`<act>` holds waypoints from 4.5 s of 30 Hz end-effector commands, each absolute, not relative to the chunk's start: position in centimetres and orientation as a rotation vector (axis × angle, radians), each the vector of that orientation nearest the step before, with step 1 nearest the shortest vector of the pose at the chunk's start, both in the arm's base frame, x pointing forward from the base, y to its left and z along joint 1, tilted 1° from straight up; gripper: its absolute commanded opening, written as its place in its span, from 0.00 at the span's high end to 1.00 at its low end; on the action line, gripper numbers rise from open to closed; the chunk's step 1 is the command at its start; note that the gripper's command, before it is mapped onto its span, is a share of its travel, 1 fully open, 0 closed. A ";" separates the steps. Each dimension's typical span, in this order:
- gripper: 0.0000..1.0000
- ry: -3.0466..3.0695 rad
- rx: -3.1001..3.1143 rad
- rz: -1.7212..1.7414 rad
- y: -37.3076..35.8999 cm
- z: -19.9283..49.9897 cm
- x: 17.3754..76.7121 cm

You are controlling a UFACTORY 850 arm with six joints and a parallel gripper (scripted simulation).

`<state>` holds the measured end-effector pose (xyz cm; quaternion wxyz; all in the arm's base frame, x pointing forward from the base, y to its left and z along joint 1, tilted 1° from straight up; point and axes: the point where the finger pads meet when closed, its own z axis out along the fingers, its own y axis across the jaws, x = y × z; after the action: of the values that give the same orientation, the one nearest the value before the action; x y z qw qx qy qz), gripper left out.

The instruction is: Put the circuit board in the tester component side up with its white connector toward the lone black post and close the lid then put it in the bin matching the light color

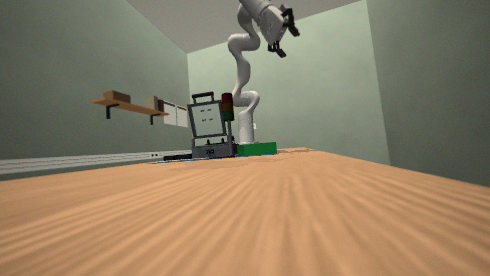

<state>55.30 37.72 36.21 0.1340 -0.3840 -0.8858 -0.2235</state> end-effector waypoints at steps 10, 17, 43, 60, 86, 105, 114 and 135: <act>0.00 -2.845 -0.736 -0.653 29.8 34.8 57.2; 0.00 -2.995 -0.438 -0.619 24.3 33.7 57.9; 0.00 -3.154 0.611 -0.394 7.9 30.9 57.0; 0.00 -2.940 1.373 -0.202 -2.8 29.1 53.7; 0.00 -2.279 2.222 -0.035 -15.0 27.0 46.7; 0.00 -2.067 2.389 -0.018 -17.6 26.5 44.5; 0.00 -2.067 2.389 -0.018 -17.6 26.5 44.5; 0.00 -2.067 2.390 -0.020 -17.6 23.6 44.5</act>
<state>44.44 -17.55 24.77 -0.0089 0.7562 -0.6542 -0.0071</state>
